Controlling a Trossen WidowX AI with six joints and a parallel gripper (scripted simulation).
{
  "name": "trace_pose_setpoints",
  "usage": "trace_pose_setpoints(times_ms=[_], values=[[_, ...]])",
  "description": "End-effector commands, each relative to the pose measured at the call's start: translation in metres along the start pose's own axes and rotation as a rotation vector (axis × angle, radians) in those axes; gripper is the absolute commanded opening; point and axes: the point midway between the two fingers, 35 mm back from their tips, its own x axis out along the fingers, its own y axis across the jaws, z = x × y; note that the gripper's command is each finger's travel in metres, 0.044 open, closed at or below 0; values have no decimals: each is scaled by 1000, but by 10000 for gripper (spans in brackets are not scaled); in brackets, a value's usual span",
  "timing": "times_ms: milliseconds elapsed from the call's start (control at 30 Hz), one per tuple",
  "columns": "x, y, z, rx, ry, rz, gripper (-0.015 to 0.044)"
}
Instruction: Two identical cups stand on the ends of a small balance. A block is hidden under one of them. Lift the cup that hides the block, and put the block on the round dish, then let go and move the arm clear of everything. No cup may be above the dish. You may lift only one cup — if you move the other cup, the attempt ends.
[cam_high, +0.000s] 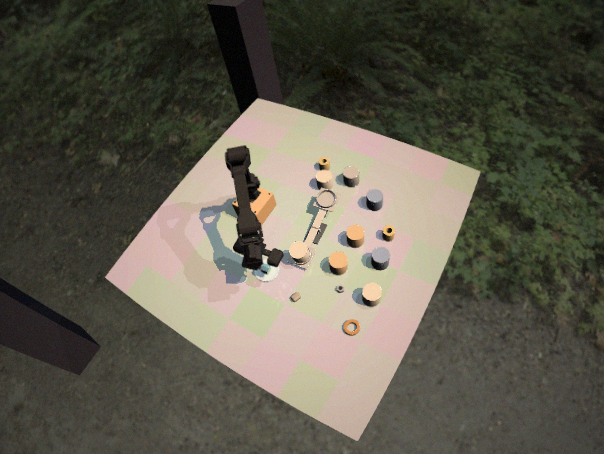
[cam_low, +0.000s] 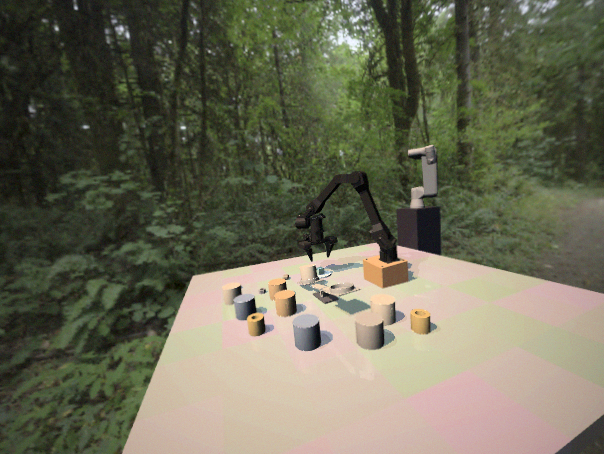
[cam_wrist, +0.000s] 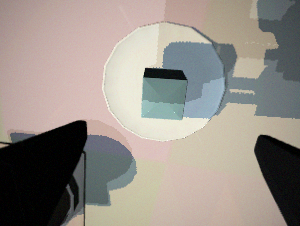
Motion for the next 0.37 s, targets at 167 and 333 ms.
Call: trace_pose_setpoints(times_ms=[167,333], values=[[-42,1,1,-3,-24,16,440],[-42,1,1,-3,-24,16,440]])
